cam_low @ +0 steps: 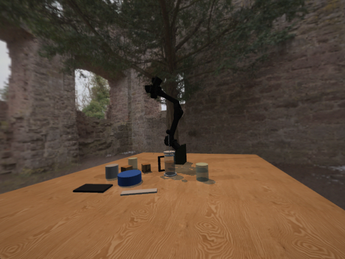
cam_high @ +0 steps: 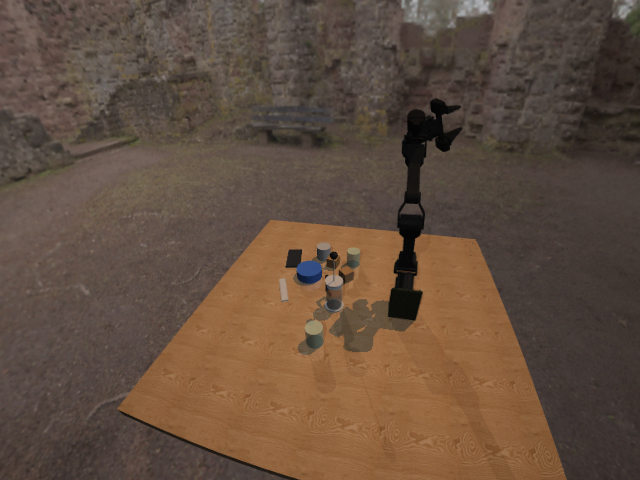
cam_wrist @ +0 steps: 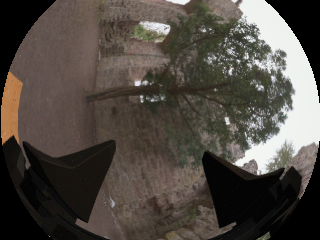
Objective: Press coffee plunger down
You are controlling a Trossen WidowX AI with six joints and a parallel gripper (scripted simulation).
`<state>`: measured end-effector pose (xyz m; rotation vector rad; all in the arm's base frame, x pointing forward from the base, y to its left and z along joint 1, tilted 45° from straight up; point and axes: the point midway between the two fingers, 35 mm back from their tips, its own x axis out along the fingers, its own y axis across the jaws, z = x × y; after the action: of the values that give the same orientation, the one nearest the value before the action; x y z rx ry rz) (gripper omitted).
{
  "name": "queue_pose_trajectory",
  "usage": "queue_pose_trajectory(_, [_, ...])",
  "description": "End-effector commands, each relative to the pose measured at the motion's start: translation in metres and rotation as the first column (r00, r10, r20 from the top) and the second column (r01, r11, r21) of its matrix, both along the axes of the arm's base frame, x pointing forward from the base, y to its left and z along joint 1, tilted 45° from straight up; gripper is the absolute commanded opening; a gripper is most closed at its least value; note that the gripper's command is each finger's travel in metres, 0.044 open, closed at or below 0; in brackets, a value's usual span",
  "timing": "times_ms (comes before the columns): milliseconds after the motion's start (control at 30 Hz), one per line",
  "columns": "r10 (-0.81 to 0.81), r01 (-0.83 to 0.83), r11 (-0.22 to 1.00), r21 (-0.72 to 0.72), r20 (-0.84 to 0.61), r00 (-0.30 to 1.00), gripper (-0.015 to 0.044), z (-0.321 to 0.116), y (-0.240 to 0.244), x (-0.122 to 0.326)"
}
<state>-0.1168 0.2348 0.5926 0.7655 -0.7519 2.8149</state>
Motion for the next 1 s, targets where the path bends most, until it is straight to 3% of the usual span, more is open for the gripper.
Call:
queue_pose_trajectory(0, [0.005,-0.005,1.000,0.003,-0.003,1.000,0.0426,0.001,-0.002,-0.001])
queue_pose_trajectory(567, [0.323,-0.310,0.942,0.129,-0.098,0.941,0.0440,0.027,-0.122,-0.018])
queue_pose_trajectory(967, [0.672,-0.646,0.736,0.201,-0.109,0.732,0.0440,0.032,-0.232,-0.003])
